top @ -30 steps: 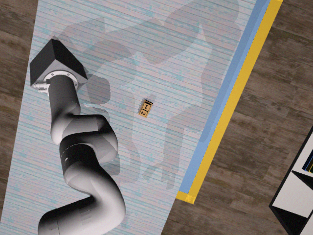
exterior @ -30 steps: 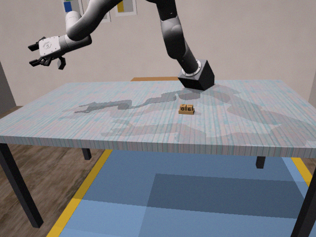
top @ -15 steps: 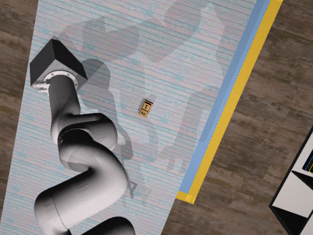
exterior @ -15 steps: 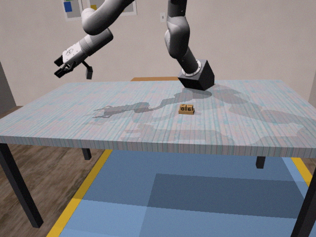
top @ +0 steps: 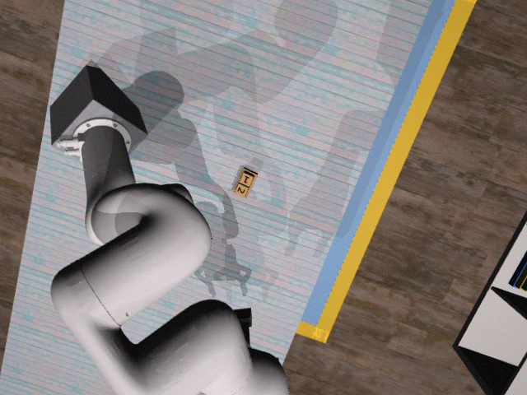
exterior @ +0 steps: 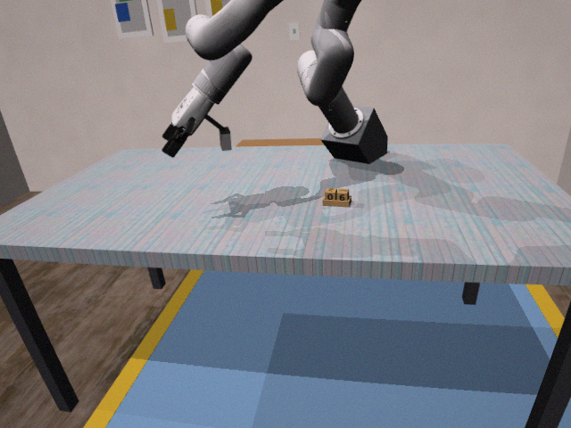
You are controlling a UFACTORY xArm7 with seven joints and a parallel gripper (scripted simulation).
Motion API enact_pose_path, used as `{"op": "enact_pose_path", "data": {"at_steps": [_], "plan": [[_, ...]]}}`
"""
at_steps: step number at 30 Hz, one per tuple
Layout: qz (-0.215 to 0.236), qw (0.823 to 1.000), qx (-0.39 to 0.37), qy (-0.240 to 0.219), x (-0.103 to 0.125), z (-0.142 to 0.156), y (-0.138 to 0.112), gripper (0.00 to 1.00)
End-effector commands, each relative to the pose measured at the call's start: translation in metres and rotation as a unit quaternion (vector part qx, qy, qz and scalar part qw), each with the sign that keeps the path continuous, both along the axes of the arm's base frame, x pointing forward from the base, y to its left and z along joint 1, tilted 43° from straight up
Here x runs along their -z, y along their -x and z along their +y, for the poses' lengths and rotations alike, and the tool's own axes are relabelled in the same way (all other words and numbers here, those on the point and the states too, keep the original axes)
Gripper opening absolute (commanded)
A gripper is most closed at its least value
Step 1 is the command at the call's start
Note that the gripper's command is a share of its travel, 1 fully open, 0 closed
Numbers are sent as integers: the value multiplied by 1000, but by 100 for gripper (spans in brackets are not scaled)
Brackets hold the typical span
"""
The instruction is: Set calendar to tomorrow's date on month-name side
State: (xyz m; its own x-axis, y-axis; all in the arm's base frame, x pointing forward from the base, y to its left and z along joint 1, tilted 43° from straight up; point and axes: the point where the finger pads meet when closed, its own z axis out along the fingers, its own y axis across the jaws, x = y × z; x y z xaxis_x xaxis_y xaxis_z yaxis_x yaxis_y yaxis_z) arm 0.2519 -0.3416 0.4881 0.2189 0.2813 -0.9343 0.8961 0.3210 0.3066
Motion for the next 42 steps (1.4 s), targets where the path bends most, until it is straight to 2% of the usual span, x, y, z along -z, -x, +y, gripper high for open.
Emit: {"op": "enact_pose_path", "data": {"at_steps": [1,2,3,6,7,10,11,13,14,16,17,19,20,23,24,26,27,31,32,37,38,42], "plan": [[-20,998,-9,-52,30,47,-14,100],[-20,998,-9,-52,30,47,-14,100],[-33,995,-19,-94,56,79,-23,100],[-33,995,-19,-94,56,80,-23,100],[-44,990,-26,-134,81,111,-30,100],[-44,990,-26,-134,81,111,-30,100],[-53,983,-32,-172,105,139,-35,100],[-53,983,-32,-172,105,139,-35,100],[-61,975,-35,-208,128,166,-37,100],[-61,975,-35,-208,128,166,-37,100],[-69,967,-37,-242,149,190,-38,100],[-69,967,-37,-242,149,190,-38,100],[-75,958,-38,-273,168,212,-38,100],[-75,958,-38,-273,168,212,-38,100],[-81,950,-38,-300,186,231,-37,100],[-81,950,-38,-300,186,231,-37,100],[-86,941,-36,-326,202,248,-35,100],[-86,941,-36,-326,202,248,-35,100],[-91,932,-35,-348,215,263,-33,100],[-91,932,-35,-348,215,263,-33,100],[-96,924,-33,-368,227,276,-31,100],[-96,924,-33,-368,227,276,-31,100]]}}
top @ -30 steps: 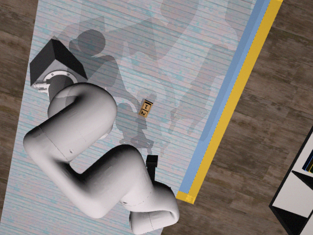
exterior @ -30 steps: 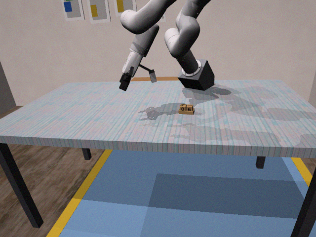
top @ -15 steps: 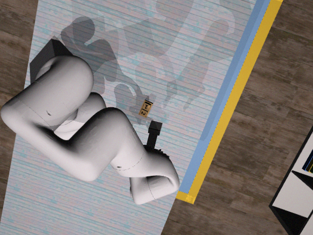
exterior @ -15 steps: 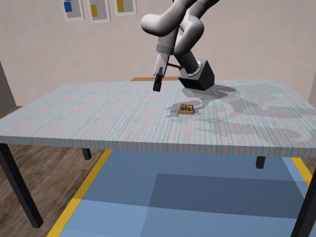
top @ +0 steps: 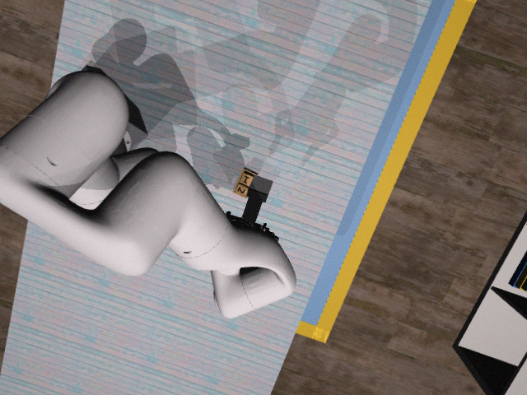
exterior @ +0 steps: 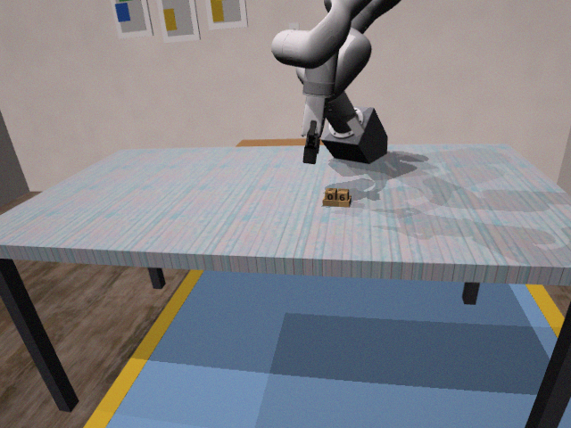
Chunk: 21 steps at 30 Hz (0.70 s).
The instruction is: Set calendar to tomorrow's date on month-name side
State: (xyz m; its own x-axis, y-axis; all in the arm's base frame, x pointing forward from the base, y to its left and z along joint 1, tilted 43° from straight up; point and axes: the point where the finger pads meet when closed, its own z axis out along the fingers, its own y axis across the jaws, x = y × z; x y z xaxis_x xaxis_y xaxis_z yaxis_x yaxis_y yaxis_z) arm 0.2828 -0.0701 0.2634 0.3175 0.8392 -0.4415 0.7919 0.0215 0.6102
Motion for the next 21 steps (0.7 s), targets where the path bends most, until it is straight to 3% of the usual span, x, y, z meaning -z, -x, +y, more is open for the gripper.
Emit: {"op": "enact_pose_path", "data": {"at_steps": [1,5,6,16,18,21], "plan": [[-3,1000,0,-6,3,5,0,100],[-3,1000,0,-6,3,5,0,100],[-6,1000,1,-24,13,15,2,100],[-6,1000,1,-24,13,15,2,100],[-11,998,4,-55,29,32,6,100],[-11,998,4,-55,29,32,6,100]]}}
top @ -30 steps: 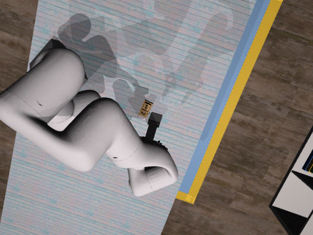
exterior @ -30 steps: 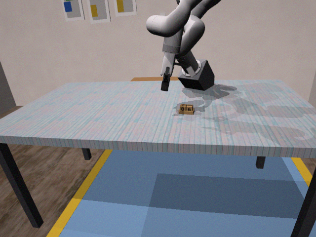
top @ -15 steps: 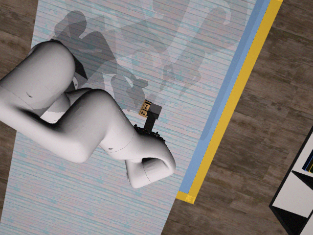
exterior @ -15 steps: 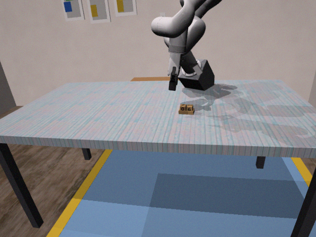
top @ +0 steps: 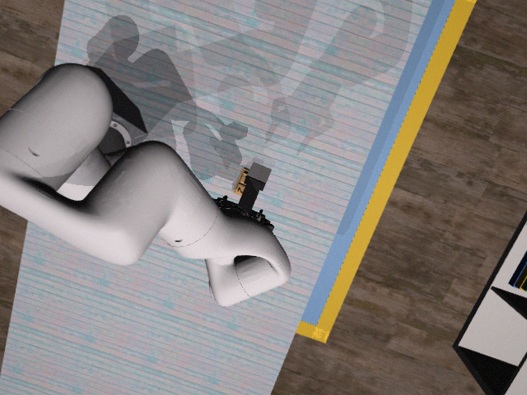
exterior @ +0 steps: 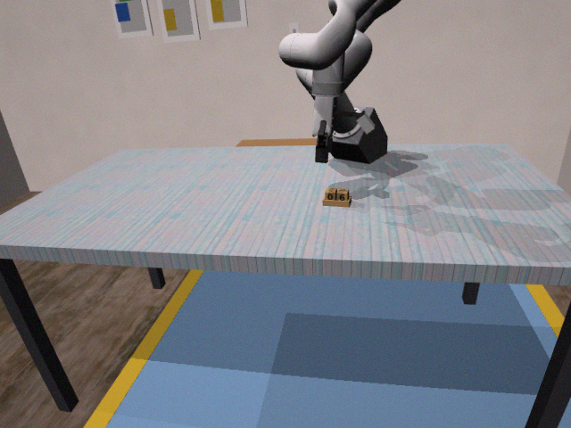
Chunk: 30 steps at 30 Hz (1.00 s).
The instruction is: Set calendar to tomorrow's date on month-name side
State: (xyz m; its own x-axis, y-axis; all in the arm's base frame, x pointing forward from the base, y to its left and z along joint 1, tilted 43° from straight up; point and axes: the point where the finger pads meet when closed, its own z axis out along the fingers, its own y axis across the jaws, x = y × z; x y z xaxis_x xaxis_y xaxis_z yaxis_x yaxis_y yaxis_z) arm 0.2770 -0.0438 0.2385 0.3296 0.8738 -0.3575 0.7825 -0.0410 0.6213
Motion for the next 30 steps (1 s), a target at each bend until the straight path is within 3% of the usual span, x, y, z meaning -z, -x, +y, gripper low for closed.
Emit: {"op": "enact_pose_path", "data": {"at_steps": [1,30], "plan": [[-3,1000,0,-9,4,6,1,100],[-10,999,4,-49,24,26,7,100]]}}
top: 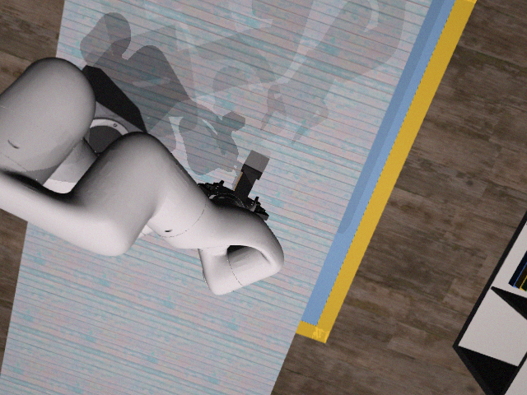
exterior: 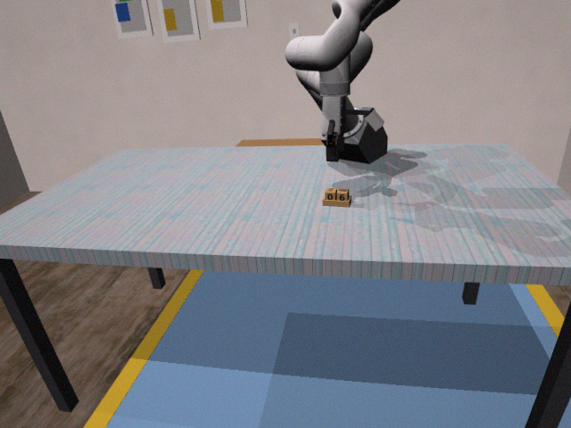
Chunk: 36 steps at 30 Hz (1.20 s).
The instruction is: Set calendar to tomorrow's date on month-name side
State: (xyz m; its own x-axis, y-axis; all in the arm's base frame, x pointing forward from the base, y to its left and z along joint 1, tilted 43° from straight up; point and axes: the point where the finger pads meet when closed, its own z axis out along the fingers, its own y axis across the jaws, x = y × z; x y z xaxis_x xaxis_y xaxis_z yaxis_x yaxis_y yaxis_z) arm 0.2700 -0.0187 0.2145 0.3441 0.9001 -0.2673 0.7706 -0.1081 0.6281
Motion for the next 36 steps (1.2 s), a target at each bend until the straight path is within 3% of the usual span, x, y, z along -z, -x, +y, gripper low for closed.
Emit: {"op": "enact_pose_path", "data": {"at_steps": [1,19,30,32,36], "plan": [[-1,1000,0,-2,0,2,0,100],[4,1000,-8,3,1,2,0,100],[106,979,-142,103,15,8,1,100],[106,979,-142,103,15,8,1,100],[151,956,-205,147,21,11,1,100]]}}
